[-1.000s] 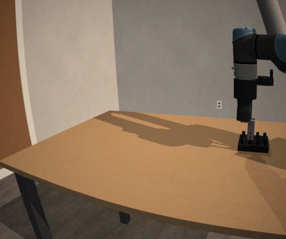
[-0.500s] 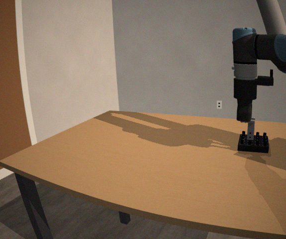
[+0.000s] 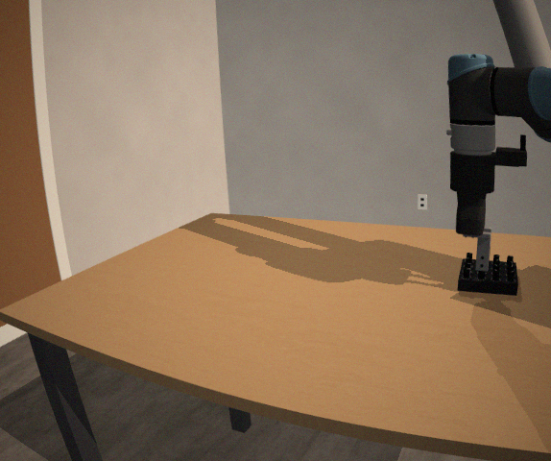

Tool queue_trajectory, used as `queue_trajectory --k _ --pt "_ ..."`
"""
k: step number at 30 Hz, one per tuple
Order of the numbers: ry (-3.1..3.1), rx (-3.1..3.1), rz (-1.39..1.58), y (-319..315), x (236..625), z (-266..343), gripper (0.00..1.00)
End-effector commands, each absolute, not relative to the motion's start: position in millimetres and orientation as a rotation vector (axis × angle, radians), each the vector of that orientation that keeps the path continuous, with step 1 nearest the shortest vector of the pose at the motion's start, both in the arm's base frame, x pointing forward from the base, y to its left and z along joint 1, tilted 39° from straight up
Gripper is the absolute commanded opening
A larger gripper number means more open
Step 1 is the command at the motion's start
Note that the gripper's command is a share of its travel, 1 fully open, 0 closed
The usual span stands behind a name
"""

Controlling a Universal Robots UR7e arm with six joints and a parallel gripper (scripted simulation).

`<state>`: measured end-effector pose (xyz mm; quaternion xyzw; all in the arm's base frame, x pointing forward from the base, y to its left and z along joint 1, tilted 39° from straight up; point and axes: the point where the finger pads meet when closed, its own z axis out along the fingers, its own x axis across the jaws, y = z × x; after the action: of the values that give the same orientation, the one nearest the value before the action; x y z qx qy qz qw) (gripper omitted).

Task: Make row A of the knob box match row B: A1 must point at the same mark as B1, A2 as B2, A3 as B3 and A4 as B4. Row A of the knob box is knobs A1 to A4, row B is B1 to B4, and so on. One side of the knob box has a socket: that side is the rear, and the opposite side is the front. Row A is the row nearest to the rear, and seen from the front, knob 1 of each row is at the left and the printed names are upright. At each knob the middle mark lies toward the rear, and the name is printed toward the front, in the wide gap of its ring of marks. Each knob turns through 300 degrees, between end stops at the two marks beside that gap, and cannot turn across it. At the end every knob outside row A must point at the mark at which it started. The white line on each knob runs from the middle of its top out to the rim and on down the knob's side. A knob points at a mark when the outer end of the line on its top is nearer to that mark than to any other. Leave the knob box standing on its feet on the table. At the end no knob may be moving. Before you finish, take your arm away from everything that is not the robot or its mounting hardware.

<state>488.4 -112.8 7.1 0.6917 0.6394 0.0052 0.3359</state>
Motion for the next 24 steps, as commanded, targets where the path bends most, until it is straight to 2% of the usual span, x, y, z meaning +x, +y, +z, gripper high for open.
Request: queue_trajectory --k 1,24 --pt "1.667 1.803 0.014 -113.9 489.8 5.4 0.46" --pt "1.667 1.803 0.014 -118.3 493.9 -2.0 0.46"
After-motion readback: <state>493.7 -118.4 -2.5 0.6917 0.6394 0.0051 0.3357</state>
